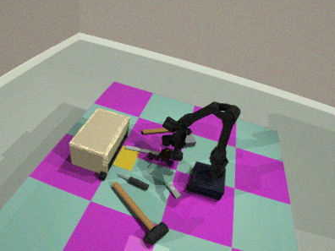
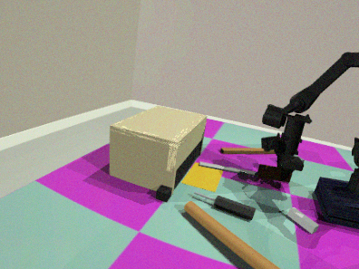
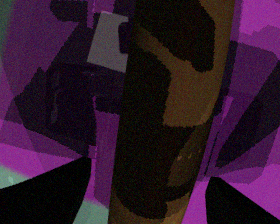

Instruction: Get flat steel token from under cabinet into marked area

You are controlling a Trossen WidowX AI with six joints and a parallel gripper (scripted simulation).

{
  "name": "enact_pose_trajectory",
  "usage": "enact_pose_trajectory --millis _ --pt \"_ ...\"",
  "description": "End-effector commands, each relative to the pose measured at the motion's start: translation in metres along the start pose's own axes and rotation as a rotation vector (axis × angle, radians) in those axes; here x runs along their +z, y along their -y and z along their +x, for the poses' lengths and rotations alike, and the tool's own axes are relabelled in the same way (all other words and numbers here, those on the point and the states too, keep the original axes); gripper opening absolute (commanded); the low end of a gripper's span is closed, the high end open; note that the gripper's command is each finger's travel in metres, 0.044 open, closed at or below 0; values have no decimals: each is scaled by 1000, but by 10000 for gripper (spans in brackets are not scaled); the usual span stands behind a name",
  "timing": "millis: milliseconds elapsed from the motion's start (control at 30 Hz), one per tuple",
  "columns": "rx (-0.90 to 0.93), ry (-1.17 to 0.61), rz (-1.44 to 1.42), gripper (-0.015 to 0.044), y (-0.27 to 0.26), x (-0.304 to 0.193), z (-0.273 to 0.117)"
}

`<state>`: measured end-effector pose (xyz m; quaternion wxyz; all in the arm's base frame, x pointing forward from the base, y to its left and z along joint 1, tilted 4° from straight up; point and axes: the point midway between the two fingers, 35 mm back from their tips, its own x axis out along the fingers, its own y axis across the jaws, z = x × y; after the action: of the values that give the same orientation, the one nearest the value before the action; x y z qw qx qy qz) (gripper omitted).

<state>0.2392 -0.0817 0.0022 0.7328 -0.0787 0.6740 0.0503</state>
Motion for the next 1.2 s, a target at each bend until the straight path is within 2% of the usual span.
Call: enact_pose_trajectory --millis 0,133,400,500,1167 --pt "0 0 0 244 0 0 0" --pt "0 0 0 139 0 0 0" --pt "0 0 0 85 0 0 0" --pt "0 0 0 6 0 0 0" --pt "0 1 -5 0 0 20 0"
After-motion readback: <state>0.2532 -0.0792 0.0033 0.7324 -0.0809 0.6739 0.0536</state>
